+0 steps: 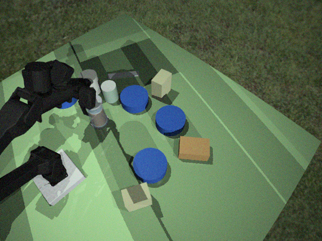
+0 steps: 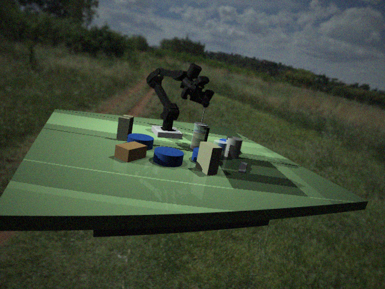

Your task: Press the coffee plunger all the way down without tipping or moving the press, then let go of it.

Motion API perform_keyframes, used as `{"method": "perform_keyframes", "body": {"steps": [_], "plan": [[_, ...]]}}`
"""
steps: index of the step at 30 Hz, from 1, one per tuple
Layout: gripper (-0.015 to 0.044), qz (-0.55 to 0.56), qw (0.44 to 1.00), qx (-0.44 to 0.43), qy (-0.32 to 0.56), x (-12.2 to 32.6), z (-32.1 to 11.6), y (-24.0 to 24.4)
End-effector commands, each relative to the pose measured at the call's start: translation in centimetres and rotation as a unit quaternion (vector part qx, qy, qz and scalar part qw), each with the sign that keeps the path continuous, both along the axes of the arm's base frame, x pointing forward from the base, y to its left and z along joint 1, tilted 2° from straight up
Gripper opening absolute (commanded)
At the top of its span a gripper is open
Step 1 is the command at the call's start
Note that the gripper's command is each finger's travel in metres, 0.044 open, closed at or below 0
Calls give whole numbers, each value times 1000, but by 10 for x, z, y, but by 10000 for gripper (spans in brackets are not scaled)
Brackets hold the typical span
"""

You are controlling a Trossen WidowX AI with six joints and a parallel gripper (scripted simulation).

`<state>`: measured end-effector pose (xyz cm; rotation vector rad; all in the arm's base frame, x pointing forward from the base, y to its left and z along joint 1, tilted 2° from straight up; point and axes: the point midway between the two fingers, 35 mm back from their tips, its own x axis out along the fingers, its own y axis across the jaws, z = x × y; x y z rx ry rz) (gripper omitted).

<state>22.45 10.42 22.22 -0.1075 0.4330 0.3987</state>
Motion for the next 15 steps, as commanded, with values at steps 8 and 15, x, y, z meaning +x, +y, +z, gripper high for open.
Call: {"method": "perform_keyframes", "body": {"steps": [8, 15], "plan": [[114, 2, 1000, -14, 24, 1, -36, 0], [114, 2, 1000, -14, 24, 2, -47, 0]]}}
